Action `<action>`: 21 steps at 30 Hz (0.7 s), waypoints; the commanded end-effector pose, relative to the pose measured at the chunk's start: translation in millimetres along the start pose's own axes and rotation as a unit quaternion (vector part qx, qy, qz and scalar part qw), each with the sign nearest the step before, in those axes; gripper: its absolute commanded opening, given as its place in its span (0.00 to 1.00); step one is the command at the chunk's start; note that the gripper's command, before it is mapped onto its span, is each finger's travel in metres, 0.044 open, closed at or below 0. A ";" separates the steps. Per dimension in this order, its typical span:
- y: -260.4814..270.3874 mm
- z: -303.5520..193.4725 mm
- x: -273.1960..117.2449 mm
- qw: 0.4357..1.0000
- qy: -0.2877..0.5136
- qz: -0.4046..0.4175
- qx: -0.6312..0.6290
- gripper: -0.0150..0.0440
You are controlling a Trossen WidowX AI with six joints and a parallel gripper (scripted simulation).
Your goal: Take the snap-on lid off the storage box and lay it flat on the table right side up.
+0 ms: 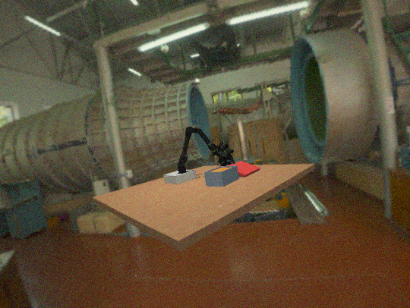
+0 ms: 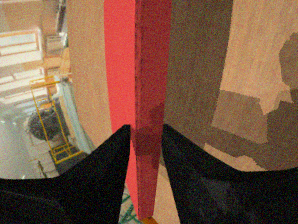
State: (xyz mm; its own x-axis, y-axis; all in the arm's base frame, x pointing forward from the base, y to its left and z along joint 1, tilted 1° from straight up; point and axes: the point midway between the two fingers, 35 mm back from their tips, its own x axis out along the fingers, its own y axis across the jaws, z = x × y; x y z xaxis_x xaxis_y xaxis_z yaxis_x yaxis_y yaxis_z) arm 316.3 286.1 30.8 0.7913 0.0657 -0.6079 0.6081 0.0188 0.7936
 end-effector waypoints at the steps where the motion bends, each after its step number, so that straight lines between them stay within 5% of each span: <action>1: -8.6 2.5 4.0 1.000 -0.002 -0.009 -0.005 0.25; 9: -13.6 2.6 8.0 1.000 -0.002 -0.009 -0.005 0.25; 19: -4.5 -0.1 4.1 1.000 -0.002 -0.009 -0.005 0.70; 21: -4.5 -0.1 4.1 1.000 -0.002 -0.009 -0.005 0.72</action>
State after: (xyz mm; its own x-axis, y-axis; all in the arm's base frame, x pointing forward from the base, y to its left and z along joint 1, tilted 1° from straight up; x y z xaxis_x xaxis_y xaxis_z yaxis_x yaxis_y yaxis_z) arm 316.4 285.8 24.0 0.7809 0.0591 -0.6218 0.6212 0.0304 0.7831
